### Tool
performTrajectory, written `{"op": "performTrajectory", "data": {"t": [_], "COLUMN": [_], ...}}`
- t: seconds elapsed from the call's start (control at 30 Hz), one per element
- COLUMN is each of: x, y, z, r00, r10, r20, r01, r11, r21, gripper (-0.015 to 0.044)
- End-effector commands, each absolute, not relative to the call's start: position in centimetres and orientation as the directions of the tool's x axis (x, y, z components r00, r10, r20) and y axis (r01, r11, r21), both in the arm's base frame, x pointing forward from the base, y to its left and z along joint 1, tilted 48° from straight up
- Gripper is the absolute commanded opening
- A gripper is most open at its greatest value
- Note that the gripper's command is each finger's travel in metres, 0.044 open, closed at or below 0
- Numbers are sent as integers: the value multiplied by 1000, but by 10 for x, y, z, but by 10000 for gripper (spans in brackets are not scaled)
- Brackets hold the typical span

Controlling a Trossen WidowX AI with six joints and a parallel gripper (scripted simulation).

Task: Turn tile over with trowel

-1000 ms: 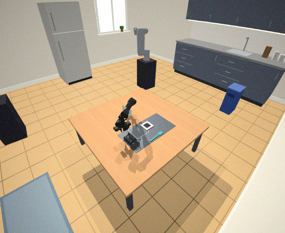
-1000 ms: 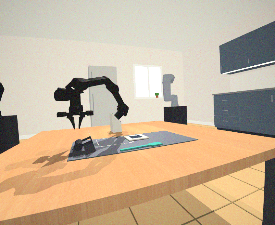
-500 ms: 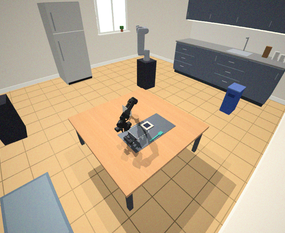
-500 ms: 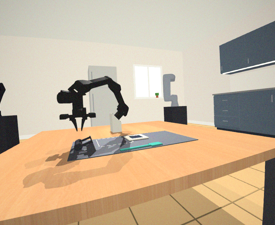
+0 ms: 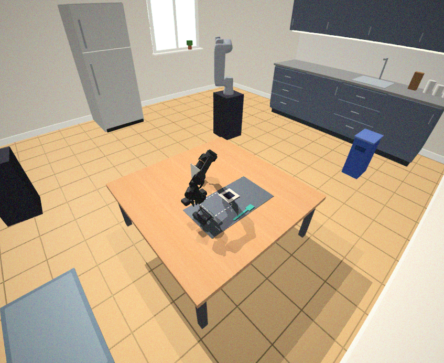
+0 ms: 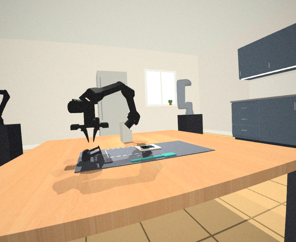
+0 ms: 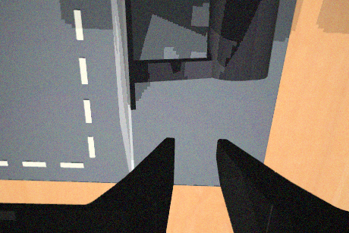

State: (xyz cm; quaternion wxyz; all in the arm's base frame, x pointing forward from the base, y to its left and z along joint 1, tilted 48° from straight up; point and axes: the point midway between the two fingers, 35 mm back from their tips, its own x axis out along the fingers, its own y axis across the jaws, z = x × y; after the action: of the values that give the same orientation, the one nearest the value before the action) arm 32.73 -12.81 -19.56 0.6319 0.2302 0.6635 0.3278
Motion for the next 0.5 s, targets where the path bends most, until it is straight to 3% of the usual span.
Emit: {"op": "performTrajectory", "data": {"t": [0.0,0.47], "x": [327,324], "y": [-124,-111], "z": [-191,-179], "r00": [-95,-96], "r10": [722,723], "r20": [-685,-684], "r01": [-118,-117], "r11": [675,675], "r21": [728,729], "gripper": [100,100]}}
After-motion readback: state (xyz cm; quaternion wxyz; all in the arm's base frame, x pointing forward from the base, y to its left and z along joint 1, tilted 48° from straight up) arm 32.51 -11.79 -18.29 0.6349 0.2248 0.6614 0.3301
